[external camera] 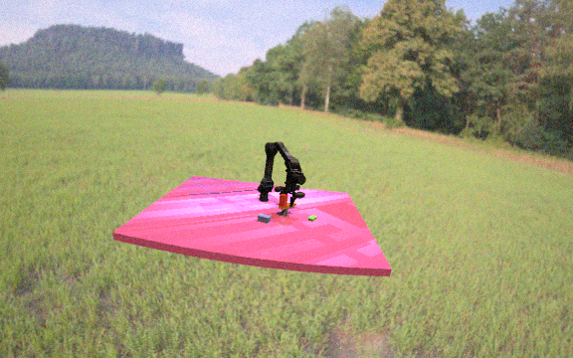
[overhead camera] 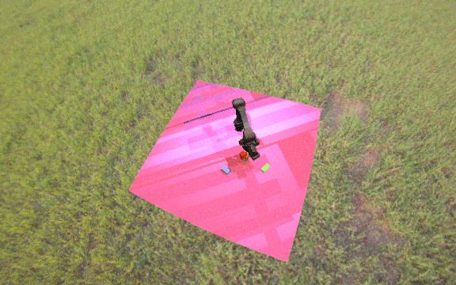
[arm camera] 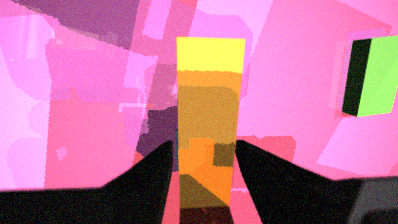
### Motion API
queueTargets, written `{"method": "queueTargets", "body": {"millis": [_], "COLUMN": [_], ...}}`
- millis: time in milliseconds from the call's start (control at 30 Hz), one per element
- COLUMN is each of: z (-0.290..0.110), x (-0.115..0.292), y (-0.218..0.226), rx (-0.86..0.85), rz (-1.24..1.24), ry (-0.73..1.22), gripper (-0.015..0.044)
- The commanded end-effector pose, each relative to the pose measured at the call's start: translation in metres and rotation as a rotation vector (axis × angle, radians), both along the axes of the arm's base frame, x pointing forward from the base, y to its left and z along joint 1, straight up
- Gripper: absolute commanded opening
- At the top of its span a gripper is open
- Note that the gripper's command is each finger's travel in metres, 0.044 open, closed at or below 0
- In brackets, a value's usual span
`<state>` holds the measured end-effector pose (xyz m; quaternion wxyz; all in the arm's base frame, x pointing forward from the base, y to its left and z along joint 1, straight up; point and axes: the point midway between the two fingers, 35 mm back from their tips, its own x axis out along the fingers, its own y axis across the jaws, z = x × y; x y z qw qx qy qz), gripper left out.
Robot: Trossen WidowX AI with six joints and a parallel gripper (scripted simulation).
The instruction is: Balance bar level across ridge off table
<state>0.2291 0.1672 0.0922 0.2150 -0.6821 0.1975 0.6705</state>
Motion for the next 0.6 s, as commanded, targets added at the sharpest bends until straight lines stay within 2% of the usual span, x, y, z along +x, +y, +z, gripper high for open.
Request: {"method": "queueTargets", "body": {"millis": [0, 233, 367, 567], "z": [0.0, 0.0, 0.008, 0.082], "x": [0.0, 0.0, 0.001, 0.001], "y": [0.0, 0.0, 0.001, 0.0], "rx": [0.0, 0.0, 0.0, 0.0], "rz": [0.0, 0.0, 0.0, 0.0], "ry": [0.0, 0.0, 0.0, 0.0], "gripper": [0.0264, 0.044, 0.044, 0.044]}}
